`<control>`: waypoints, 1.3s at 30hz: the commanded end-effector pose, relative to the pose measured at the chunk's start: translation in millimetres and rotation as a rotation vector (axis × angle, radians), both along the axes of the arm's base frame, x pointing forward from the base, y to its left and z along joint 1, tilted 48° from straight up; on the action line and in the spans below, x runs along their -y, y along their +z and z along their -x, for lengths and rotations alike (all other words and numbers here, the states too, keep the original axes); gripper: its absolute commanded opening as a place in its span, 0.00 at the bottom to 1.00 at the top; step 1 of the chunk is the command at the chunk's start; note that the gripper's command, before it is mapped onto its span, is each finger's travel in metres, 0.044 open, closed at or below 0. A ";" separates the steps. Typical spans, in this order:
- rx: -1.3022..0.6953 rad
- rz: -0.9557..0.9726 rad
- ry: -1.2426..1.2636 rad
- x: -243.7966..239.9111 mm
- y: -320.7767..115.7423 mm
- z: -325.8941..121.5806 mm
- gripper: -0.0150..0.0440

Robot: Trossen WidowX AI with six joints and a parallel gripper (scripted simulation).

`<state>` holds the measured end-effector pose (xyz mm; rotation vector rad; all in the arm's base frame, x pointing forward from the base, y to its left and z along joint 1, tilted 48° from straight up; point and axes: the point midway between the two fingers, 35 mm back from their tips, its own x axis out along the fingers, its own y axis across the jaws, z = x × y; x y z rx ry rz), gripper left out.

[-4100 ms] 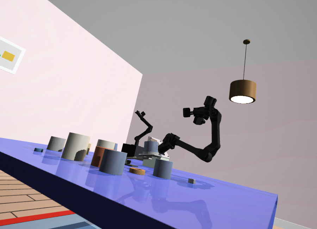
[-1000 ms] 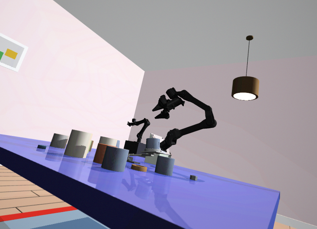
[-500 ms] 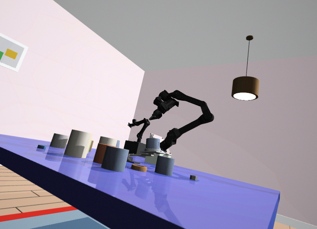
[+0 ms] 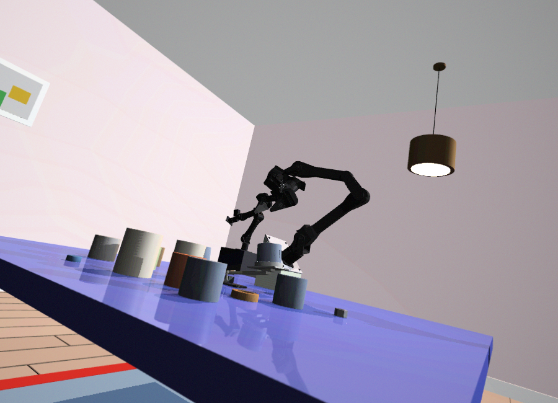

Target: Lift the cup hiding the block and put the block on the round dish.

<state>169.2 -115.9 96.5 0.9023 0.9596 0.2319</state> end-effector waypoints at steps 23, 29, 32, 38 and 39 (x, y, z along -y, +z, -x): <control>0.162 -0.025 0.222 -11.2 -21.0 -29.4 1.00; 0.022 -0.113 0.194 -6.4 -30.8 -41.2 1.00; -0.065 -0.162 0.172 -4.2 -37.3 -48.8 1.00; -0.245 -0.247 0.122 -1.4 -51.8 -64.7 1.00; -0.275 -0.260 0.113 -1.1 -54.5 -67.4 1.00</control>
